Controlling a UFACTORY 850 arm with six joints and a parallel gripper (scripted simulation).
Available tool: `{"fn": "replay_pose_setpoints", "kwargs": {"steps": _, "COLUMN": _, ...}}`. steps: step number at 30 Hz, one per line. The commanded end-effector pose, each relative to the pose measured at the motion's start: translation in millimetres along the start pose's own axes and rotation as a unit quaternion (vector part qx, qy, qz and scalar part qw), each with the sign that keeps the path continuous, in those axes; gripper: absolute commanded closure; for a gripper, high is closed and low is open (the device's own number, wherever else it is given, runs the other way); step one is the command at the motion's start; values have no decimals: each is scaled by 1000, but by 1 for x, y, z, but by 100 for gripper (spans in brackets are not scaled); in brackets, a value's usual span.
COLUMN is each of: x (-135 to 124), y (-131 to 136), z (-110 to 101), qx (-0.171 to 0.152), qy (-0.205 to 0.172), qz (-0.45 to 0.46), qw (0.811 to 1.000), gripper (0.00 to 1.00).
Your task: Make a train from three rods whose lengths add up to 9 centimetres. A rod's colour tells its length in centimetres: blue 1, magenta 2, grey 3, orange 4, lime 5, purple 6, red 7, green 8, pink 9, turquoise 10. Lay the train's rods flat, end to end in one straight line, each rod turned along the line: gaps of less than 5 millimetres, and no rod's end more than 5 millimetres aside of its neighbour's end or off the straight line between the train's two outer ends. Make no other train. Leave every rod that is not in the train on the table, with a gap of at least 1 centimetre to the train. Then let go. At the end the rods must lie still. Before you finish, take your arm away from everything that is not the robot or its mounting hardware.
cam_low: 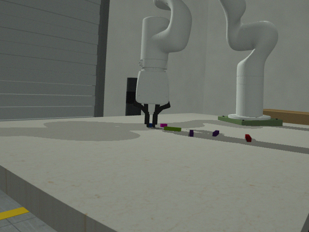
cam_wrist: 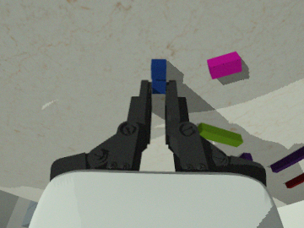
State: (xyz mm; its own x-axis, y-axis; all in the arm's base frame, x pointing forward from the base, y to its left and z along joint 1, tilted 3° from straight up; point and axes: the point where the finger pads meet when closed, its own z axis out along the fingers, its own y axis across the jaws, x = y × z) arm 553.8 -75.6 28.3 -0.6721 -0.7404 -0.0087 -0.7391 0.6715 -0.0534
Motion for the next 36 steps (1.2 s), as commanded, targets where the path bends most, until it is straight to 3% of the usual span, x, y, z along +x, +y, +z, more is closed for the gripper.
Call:
{"fn": "replay_pose_setpoints", "kwargs": {"steps": 1, "x": -1, "y": -1, "z": -1, "qx": 1, "qy": -1, "qz": 0, "qw": 1000, "gripper": 88}}
{"fn": "replay_pose_setpoints", "kwargs": {"steps": 10, "x": -1, "y": -1, "z": -1, "qx": 1, "qy": -1, "qz": 0, "qw": 1000, "gripper": 76}}
{"fn": "replay_pose_setpoints", "kwargs": {"steps": 25, "x": -1, "y": -1, "z": -4, "qx": 1, "qy": -1, "qz": 0, "qw": 1000, "gripper": 76}}
{"fn": "replay_pose_setpoints", "kwargs": {"steps": 36, "x": 0, "y": -1, "z": -50, "qx": 1, "qy": -1, "qz": 0, "qw": 1000, "gripper": 76}}
